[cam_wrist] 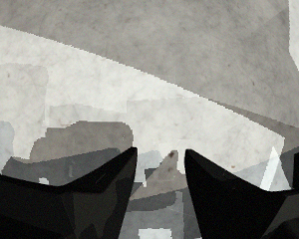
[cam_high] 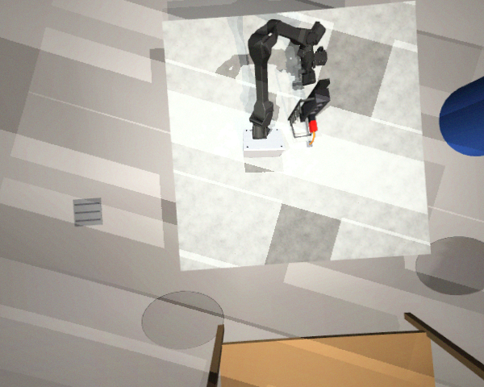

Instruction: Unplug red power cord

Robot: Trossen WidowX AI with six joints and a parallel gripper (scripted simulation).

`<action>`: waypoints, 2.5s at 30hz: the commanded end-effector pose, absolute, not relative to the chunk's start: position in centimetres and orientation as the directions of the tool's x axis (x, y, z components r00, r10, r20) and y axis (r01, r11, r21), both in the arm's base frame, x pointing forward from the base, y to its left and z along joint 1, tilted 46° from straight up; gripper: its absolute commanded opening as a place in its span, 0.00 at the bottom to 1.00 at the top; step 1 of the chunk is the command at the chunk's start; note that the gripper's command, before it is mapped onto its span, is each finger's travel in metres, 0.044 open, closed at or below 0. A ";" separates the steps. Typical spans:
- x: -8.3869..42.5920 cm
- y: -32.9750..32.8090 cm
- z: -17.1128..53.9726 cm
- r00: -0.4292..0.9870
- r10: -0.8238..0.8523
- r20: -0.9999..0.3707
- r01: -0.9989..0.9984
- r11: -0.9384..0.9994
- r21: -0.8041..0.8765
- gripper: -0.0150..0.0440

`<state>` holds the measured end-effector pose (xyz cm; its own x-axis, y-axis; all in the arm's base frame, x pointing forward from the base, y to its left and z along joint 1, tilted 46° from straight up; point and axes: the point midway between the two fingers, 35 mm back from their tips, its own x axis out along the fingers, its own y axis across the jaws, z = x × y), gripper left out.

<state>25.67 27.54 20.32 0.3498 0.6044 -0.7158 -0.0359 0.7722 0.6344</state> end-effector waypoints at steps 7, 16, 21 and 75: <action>34.0 19.4 16.6 0.404 0.483 -0.777 -0.058 0.861 0.505 0.53; 36.8 9.2 11.2 0.318 0.402 -0.859 0.137 0.877 0.461 0.53; 36.7 3.9 8.6 0.263 0.400 -0.878 0.304 0.829 0.469 0.53; 26.6 0.0 4.8 0.014 0.715 -0.699 0.988 0.098 0.121 0.53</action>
<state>26.89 -0.24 4.81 0.0211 0.7102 -0.7037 0.9859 0.1020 0.1325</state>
